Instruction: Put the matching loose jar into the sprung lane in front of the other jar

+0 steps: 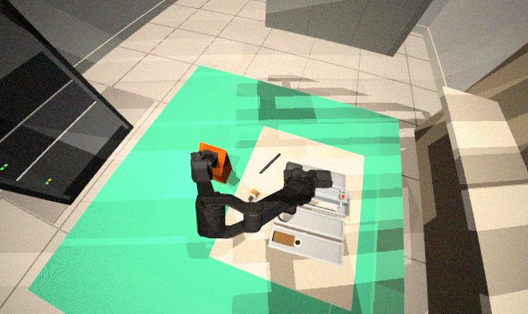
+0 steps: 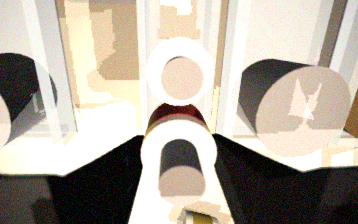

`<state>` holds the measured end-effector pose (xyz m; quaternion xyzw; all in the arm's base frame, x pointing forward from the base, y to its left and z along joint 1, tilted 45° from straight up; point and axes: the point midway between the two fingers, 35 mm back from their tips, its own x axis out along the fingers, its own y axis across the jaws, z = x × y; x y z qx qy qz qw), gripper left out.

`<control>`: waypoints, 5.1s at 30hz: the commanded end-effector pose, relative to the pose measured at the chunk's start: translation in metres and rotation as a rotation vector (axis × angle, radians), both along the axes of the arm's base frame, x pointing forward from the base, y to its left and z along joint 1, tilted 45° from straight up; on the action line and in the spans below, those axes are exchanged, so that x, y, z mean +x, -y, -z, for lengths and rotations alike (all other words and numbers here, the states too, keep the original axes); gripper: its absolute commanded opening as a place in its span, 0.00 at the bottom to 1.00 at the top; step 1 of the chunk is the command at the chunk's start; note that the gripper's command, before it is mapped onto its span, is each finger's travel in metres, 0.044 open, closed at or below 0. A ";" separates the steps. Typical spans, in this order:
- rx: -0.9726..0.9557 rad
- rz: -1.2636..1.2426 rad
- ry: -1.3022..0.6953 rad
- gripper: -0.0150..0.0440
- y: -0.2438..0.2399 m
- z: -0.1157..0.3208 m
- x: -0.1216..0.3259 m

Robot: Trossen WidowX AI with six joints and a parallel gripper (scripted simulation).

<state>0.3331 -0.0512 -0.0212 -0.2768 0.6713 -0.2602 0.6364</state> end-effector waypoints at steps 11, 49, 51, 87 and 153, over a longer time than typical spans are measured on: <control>-0.005 -0.003 0.026 0.25 0.001 -0.002 0.007; -0.005 -0.003 0.026 0.25 0.001 -0.002 0.009; -0.005 -0.003 0.026 0.25 0.001 -0.002 0.009; -0.005 -0.003 0.026 0.25 0.009 0.006 0.009; -0.006 -0.003 0.025 0.25 0.020 0.019 0.004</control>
